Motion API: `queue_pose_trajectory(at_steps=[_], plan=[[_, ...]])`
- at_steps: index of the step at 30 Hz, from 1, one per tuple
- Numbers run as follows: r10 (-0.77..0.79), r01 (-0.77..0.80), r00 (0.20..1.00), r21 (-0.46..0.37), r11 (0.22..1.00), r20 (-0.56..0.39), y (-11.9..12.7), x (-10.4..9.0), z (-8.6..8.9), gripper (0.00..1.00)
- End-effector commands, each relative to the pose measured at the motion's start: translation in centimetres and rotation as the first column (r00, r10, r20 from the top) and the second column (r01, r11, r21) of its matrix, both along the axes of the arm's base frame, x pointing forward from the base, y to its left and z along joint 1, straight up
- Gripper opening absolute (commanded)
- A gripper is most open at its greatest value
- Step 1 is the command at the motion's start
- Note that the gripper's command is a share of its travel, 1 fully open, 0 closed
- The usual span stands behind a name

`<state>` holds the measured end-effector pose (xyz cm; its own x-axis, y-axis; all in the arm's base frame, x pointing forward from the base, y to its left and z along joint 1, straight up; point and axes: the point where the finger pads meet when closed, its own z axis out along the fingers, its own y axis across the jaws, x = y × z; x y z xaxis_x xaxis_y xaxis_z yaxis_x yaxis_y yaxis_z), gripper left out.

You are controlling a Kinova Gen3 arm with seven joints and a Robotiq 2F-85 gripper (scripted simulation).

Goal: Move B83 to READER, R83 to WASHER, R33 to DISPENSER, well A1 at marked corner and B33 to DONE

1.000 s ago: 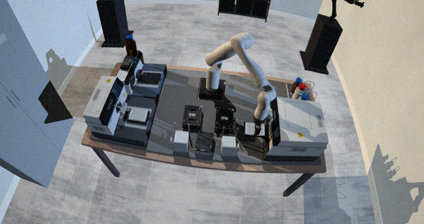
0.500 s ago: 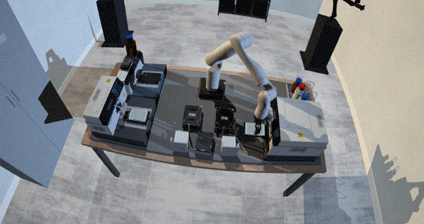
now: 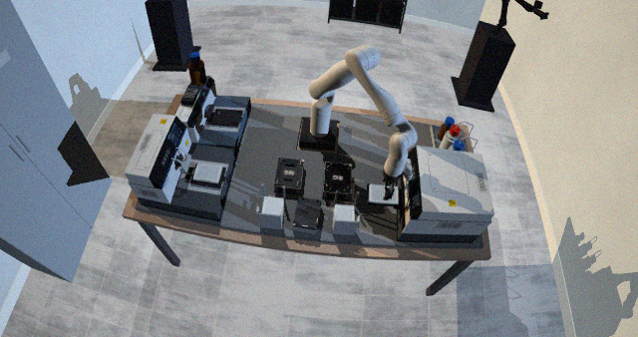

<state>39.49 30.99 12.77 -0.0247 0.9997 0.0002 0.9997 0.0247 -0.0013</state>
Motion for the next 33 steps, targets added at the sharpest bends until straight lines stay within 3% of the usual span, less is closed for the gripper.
queue_pose_trajectory(at_steps=[1,33], plan=[[0.0,0.0,1.0,0.001,1.0,0.002,0.0,0.0,0.5,1.0],[0.0,0.0,1.0,0.001,1.0,0.002,0.0,0.0,4.2,1.0]])
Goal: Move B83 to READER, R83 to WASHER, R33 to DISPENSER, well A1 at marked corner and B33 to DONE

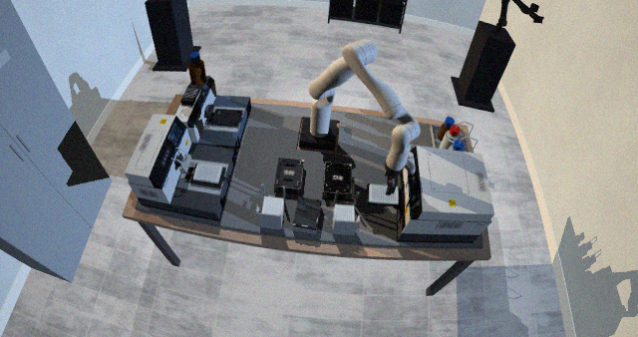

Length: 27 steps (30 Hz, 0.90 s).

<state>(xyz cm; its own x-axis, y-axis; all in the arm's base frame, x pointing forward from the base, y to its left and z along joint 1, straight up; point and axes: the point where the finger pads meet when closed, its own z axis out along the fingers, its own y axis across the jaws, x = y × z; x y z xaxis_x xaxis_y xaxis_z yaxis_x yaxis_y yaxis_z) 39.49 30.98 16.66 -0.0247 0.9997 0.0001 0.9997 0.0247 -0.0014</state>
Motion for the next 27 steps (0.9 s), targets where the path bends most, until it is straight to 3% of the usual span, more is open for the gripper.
queue_pose_trajectory(at_steps=[1,13,21,27], plan=[[0.0,0.0,1.0,0.001,1.0,0.002,0.0,0.0,0.4,1.0],[0.0,0.0,1.0,0.001,1.0,0.002,0.0,0.0,2.0,1.0],[0.0,0.0,1.0,0.001,1.0,0.002,0.0,0.0,2.1,1.0],[-0.001,0.001,1.0,0.001,1.0,0.002,-2.0,0.0,2.1,1.0]])
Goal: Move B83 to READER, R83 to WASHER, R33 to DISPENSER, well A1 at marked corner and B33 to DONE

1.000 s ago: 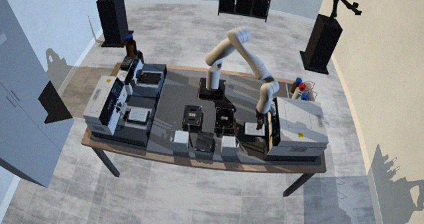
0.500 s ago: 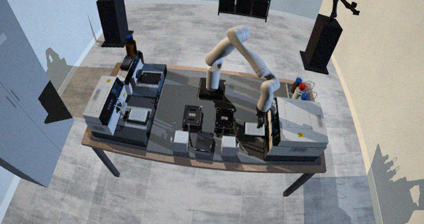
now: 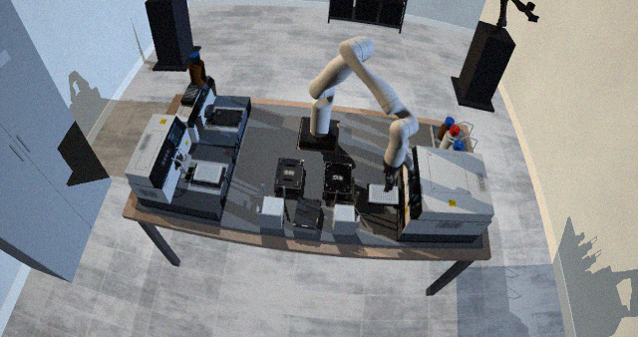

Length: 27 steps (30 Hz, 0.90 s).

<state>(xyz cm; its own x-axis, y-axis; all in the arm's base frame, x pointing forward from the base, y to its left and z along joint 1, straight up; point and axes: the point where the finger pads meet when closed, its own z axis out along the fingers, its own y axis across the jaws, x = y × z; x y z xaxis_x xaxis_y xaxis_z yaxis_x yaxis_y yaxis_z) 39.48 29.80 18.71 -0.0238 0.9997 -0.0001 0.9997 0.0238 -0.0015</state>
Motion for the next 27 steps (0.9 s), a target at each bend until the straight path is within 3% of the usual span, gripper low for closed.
queue_pose_trajectory(at_steps=[1,27], plan=[[0.0,0.0,1.0,0.002,1.0,0.002,-1.1,0.0,0.1,1.0],[-0.001,0.001,1.0,0.001,1.0,0.002,-8.4,0.0,0.1,1.0]])
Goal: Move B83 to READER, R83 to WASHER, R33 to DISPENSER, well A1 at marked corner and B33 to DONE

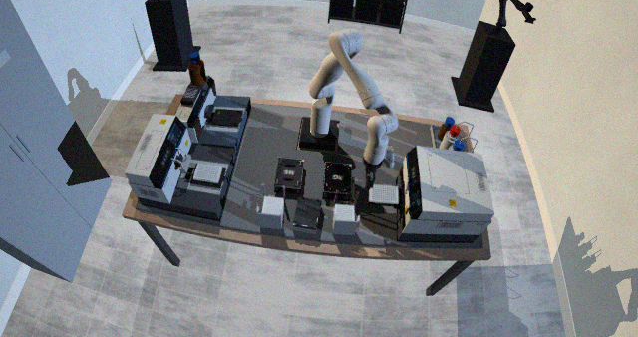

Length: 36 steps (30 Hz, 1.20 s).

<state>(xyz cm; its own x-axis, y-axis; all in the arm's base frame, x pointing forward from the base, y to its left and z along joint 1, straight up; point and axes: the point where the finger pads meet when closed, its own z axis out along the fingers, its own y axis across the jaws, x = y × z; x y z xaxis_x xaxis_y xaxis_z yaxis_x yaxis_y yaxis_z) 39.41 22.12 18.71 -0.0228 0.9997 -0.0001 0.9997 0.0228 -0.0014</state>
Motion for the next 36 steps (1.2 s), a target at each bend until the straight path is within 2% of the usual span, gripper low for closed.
queue_pose_trajectory(at_steps=[1,36], plan=[[0.0,0.0,1.0,0.001,1.0,0.002,-1.1,0.0,0.1,1.0],[-0.002,0.002,1.0,0.001,1.0,0.002,-11.3,-0.1,0.1,1.0]])
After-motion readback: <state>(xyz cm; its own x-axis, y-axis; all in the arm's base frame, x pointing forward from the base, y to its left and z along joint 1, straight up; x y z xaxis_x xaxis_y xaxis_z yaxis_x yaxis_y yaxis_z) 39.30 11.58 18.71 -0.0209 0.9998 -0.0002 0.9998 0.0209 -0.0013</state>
